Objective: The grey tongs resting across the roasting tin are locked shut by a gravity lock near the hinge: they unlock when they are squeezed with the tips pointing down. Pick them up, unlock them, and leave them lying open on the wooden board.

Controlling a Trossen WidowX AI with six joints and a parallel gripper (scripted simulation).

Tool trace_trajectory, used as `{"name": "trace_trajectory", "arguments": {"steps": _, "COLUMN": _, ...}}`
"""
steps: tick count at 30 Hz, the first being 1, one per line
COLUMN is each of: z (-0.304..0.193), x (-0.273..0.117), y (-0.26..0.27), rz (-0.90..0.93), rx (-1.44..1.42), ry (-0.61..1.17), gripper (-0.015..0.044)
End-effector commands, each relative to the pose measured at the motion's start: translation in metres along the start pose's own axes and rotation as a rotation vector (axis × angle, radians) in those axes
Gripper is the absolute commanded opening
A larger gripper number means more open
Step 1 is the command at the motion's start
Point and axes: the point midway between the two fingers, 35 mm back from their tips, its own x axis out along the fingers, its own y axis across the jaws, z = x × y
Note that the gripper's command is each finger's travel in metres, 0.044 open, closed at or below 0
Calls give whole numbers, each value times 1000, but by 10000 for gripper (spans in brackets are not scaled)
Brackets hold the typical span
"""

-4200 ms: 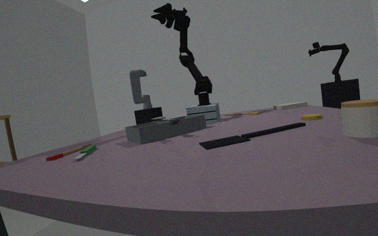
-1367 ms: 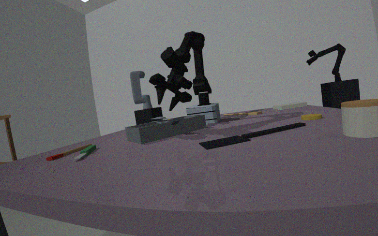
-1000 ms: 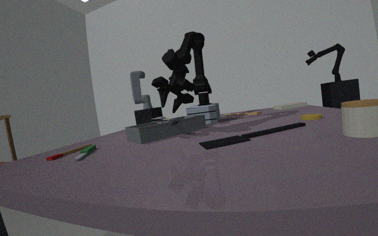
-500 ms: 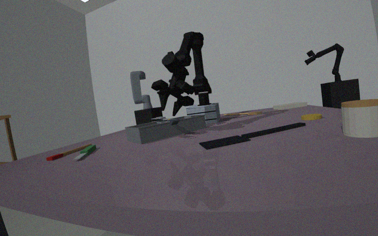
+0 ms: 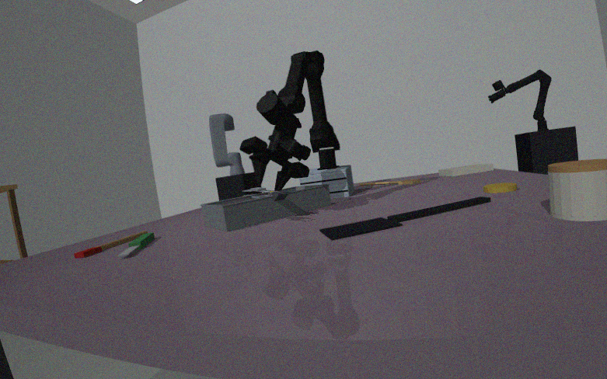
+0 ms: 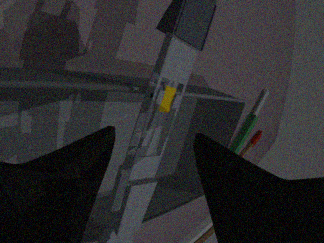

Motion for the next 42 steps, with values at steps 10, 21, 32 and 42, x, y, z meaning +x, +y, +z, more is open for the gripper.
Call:
{"name": "trace_trajectory", "arguments": {"steps": 10, "z": 1, "x": 21, "y": -1, "rz": -3, "rx": -2, "ry": -4, "gripper": 260}}
{"name": "trace_trajectory", "arguments": {"steps": 21, "z": 0, "x": 39, "y": 0, "rz": -3, "rx": -2, "ry": -4, "gripper": 260}}
{"name": "trace_trajectory", "arguments": {"steps": 32, "z": -1, "x": 40, "y": 2, "rz": -1, "rx": 0, "ry": 0, "gripper": 115}}
{"name": "trace_trajectory", "arguments": {"steps": 42, "z": -1, "x": 40, "y": 2, "rz": -1, "rx": 0, "ry": 0, "gripper": 49}}
